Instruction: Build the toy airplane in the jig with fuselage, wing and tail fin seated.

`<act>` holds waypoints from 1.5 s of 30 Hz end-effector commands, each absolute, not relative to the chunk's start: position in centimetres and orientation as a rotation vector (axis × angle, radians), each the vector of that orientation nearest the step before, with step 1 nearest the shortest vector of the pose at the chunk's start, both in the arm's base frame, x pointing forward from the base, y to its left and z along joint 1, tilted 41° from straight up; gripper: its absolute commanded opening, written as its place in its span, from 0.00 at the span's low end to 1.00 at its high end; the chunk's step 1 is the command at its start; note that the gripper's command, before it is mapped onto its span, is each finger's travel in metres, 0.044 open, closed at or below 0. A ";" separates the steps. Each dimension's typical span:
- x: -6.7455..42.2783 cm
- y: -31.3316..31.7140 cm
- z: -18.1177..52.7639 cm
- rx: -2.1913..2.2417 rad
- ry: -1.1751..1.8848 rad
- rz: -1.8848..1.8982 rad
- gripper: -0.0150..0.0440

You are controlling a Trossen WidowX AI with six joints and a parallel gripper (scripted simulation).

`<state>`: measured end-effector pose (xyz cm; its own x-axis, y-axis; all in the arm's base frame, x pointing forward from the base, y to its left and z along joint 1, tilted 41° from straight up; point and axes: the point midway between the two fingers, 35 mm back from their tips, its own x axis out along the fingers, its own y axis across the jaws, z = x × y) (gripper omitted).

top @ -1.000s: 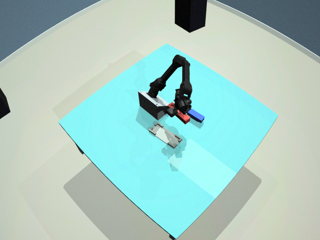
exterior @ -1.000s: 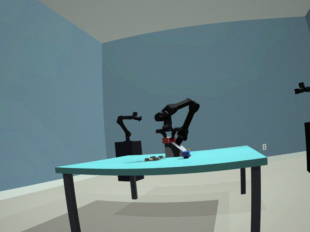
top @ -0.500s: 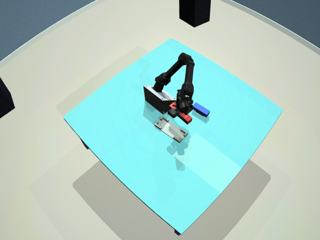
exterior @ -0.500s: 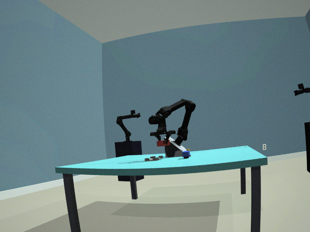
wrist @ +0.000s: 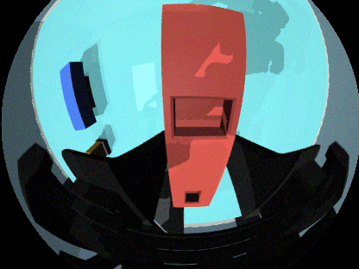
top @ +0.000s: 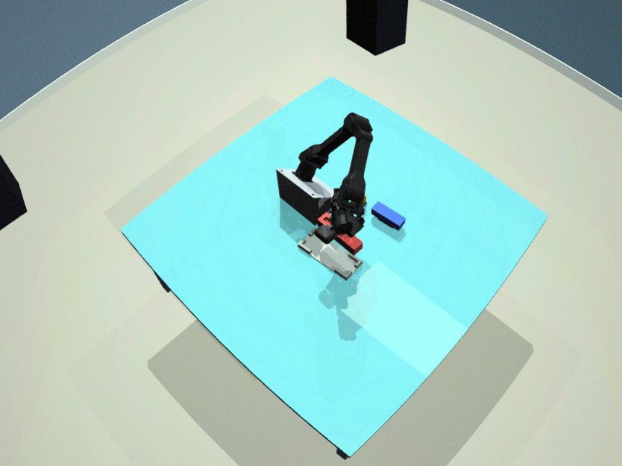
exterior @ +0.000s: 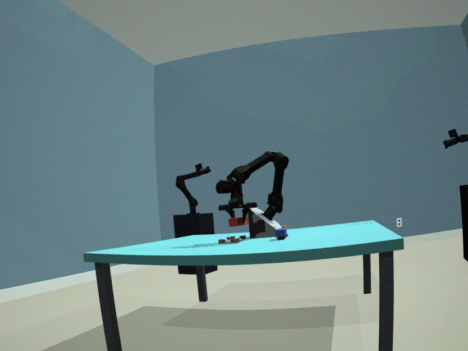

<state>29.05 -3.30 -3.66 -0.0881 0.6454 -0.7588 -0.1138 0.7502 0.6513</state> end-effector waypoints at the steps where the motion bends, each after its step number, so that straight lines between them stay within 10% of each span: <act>1: 29.2 -3.9 -4.8 0.435 1.535 0.670 0.25; 12: 29.0 -5.0 -7.7 0.421 1.527 0.684 0.25; 20: 29.0 -5.0 -7.7 0.421 1.527 0.684 0.58; 45: 28.9 -3.8 -9.2 0.421 1.527 0.684 0.58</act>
<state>29.01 -4.14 -8.85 -0.0866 0.6371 -0.7659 -0.1479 0.7520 0.6423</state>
